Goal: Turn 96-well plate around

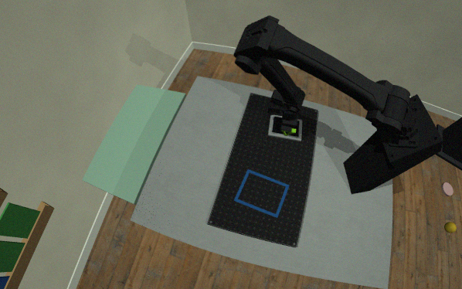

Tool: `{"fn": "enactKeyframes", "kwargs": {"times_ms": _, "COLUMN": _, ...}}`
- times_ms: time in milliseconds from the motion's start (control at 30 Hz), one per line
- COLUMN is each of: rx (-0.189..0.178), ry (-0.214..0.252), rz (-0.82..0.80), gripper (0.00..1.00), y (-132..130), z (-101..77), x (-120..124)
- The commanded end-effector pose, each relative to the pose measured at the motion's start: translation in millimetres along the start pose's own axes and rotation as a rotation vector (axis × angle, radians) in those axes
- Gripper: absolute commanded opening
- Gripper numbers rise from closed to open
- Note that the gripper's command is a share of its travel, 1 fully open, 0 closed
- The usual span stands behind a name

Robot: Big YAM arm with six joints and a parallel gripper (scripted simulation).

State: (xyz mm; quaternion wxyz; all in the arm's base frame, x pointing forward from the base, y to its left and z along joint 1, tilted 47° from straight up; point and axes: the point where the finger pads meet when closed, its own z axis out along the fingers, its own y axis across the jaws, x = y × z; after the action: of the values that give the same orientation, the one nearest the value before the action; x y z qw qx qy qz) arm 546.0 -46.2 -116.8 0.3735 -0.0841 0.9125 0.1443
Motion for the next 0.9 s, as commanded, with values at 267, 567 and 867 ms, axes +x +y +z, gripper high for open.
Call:
{"fn": "enactKeyframes", "kwargs": {"times_ms": 267, "rx": -0.003, "ry": -0.003, "rz": 0.005, "gripper": 1.0, "y": 1.2, "z": 5.2, "x": -0.1}}
{"fn": "enactKeyframes", "kwargs": {"times_ms": 567, "rx": -0.003, "ry": -0.003, "rz": 0.002, "gripper": 0.0, "y": 1.3, "z": 5.2, "x": -0.1}}
{"fn": "enactKeyframes", "kwargs": {"times_ms": 867, "rx": -0.003, "ry": -0.003, "rz": 0.002, "gripper": 0.0, "y": 1.3, "z": 5.2, "x": -0.1}}
